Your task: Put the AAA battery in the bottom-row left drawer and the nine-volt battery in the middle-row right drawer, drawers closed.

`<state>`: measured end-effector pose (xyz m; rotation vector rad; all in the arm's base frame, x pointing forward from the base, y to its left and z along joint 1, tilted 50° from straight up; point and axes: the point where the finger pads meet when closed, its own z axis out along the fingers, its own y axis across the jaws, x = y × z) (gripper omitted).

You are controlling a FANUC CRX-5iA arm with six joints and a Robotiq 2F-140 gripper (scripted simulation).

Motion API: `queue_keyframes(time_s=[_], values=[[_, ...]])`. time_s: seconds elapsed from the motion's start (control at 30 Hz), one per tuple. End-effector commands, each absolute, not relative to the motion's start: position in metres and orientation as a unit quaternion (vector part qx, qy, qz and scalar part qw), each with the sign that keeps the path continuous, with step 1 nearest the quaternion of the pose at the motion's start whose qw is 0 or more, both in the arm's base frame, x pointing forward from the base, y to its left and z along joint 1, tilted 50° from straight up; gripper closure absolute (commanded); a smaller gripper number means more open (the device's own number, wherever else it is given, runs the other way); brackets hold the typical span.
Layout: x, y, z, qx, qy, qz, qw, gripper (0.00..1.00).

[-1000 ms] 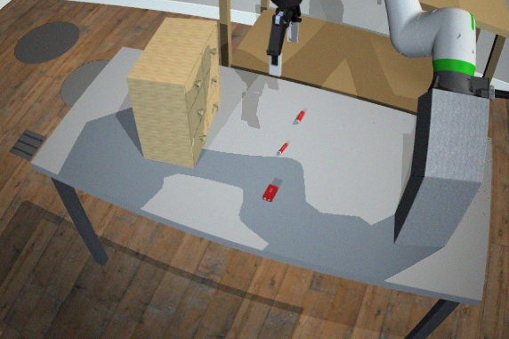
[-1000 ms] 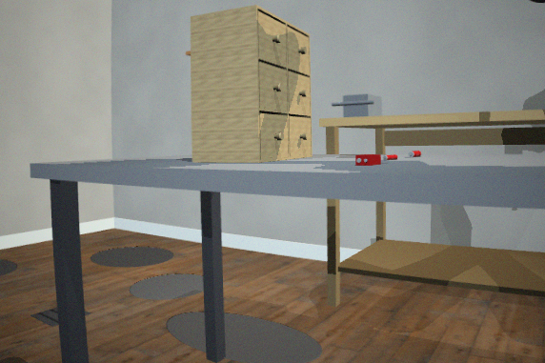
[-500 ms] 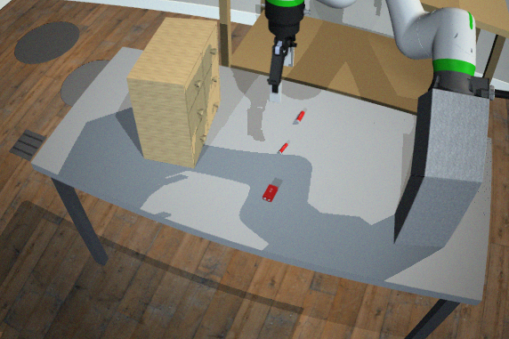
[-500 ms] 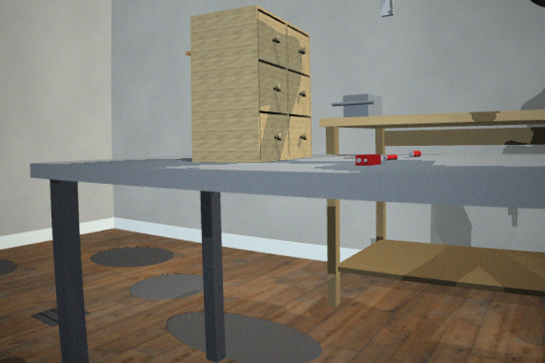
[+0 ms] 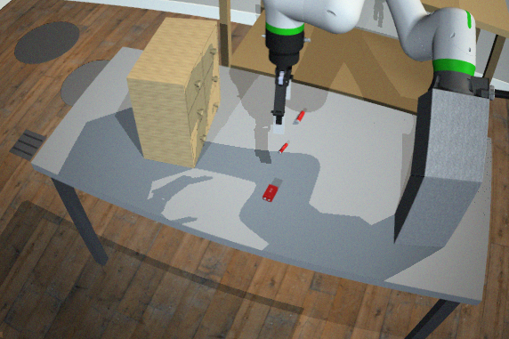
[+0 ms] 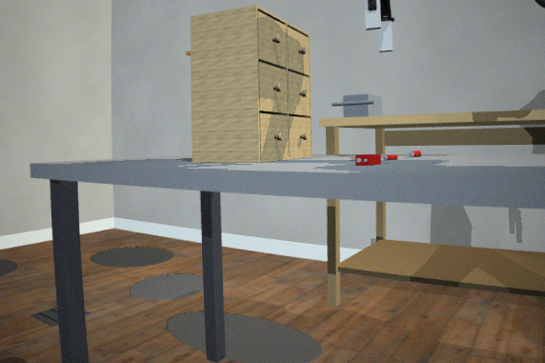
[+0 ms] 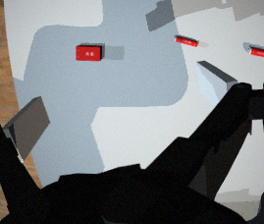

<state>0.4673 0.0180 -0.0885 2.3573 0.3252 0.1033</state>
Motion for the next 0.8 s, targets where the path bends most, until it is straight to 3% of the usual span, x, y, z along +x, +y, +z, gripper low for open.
queue_keyframes(time_s=[0.0,0.43,0.47,0.53,0.6,0.67,0.77], values=[[0.461,0.024,-0.113,0.929,0.142,0.023,0.341,0.0],[0.428,0.089,-0.235,0.965,0.227,-0.011,0.133,0.0],[0.427,0.103,-0.25,0.966,0.239,-0.003,0.096,0.0],[0.427,0.103,-0.25,0.966,0.239,-0.003,0.096,0.0],[0.431,0.131,-0.275,0.965,0.26,0.029,0.026,0.0],[0.431,0.131,-0.275,0.965,0.26,0.029,0.026,0.0],[0.446,0.154,-0.29,0.957,0.276,0.081,-0.033,0.0]])
